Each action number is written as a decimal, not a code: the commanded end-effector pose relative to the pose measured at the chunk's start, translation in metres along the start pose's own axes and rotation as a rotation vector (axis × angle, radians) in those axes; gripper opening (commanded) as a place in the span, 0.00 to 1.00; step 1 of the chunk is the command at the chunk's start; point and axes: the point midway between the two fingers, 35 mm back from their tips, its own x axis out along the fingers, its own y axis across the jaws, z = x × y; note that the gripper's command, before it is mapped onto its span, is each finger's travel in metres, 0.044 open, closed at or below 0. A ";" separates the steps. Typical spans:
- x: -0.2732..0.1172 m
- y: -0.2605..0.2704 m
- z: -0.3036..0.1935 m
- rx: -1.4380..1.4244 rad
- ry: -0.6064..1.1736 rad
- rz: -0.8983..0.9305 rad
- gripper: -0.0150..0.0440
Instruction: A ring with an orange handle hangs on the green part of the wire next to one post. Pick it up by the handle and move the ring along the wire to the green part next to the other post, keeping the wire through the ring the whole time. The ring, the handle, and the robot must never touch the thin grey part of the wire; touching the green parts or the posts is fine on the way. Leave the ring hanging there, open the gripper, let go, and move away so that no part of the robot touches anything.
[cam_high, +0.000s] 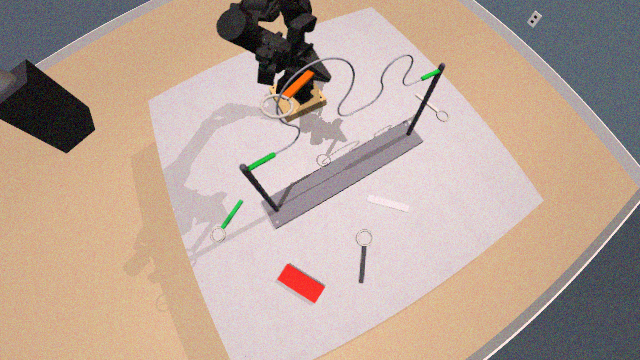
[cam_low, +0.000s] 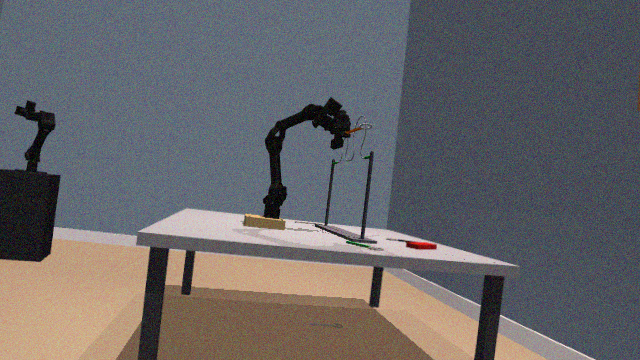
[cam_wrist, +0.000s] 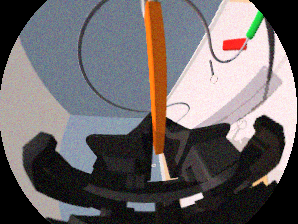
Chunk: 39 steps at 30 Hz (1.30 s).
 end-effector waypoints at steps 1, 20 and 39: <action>0.001 -0.002 0.001 -0.044 -0.001 -0.032 0.00; 0.001 -0.010 0.002 -0.254 -0.023 -0.175 0.00; 0.000 -0.017 0.004 -0.458 -0.047 -0.302 0.00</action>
